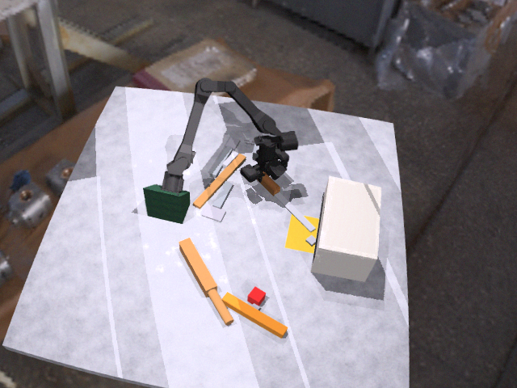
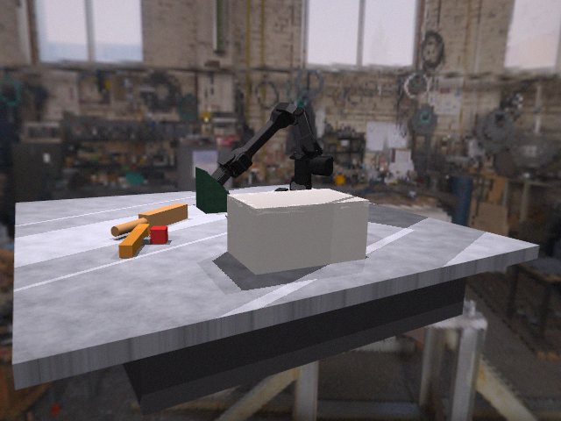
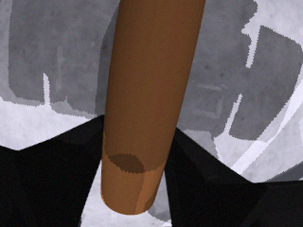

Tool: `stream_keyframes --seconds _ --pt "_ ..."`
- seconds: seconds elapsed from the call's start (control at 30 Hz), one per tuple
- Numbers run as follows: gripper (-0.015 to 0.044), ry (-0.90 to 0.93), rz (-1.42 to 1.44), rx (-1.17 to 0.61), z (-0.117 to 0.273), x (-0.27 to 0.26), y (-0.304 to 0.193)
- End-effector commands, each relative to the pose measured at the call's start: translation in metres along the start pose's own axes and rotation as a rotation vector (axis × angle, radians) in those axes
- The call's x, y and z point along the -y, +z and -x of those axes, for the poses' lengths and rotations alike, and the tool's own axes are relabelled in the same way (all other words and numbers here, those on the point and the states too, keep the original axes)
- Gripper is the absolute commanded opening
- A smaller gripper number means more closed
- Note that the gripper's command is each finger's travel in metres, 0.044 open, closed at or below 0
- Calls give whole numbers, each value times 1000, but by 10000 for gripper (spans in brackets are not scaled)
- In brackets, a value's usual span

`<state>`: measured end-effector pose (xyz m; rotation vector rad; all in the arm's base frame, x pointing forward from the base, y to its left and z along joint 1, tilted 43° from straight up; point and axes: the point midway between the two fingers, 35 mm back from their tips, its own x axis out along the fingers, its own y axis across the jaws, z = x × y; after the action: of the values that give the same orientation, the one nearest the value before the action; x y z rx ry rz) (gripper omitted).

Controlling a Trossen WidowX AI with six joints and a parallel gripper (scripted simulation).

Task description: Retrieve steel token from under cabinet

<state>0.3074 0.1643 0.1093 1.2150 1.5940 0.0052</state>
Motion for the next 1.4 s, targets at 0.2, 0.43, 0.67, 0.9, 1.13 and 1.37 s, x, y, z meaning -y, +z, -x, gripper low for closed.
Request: stream_keyframes --seconds 0.2,0.43,0.67,0.9,1.13,1.37 --pt "0 -1 2 -1 0 0 -5" --pt "0 -2 2 -1 1 -1 -13" --pt "105 -4 6 0 0 -1 -12" --pt "200 -4 6 0 0 -1 -12" --pt "270 -3 6 -2 2 -1 -12" --pt "270 -3 3 -2 1 -1 -12"
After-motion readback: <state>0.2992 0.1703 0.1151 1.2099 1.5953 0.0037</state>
